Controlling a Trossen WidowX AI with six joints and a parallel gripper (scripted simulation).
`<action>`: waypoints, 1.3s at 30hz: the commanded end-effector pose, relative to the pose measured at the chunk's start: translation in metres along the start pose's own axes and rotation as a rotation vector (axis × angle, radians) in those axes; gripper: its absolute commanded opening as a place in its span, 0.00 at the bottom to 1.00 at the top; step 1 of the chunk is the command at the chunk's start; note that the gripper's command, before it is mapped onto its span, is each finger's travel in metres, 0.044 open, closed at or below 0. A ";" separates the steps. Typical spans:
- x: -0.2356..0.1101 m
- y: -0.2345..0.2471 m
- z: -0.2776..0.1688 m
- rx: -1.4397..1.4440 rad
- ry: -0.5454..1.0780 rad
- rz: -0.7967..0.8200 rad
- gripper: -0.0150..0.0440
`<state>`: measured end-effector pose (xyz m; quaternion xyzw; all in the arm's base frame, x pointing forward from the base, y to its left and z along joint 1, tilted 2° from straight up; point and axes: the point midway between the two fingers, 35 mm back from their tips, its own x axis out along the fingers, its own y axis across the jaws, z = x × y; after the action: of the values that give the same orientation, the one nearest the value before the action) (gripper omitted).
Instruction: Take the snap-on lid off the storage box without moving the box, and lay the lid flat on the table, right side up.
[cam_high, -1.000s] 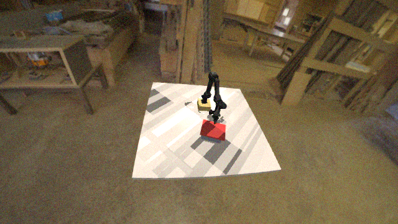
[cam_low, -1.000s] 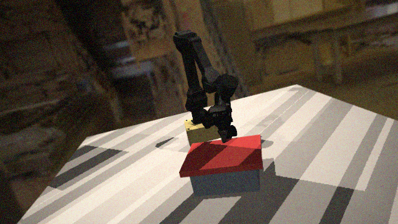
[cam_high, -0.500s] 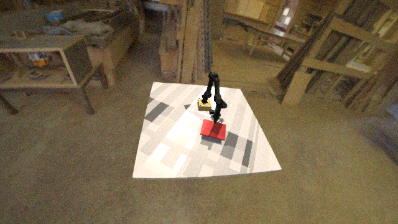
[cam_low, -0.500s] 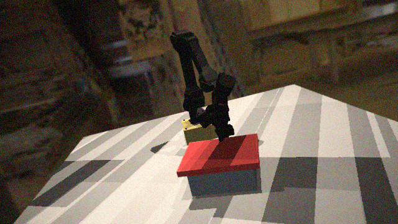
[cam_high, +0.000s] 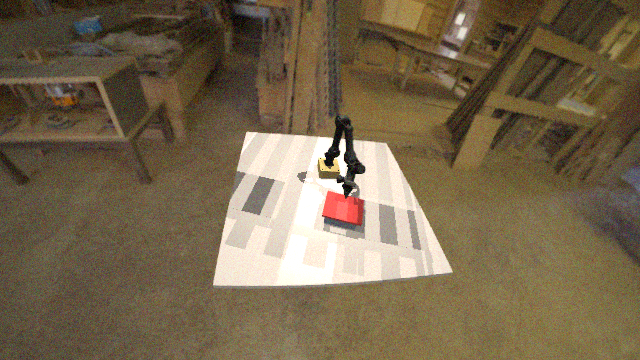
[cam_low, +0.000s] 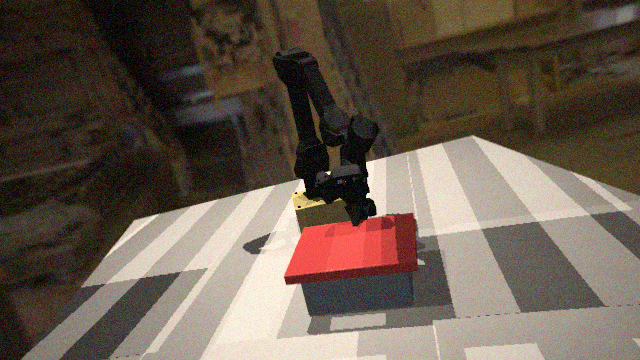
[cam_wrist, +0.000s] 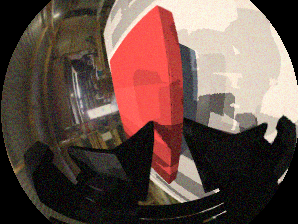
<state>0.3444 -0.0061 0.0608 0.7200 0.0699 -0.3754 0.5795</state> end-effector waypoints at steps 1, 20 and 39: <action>-0.002 0.002 0.000 0.004 0.001 0.005 0.25; -0.005 0.005 -0.001 0.004 0.001 0.005 0.25; -0.005 0.006 -0.001 0.000 0.001 0.003 0.25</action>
<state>0.3445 -0.0057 0.0689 0.7206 0.0684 -0.3740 0.5798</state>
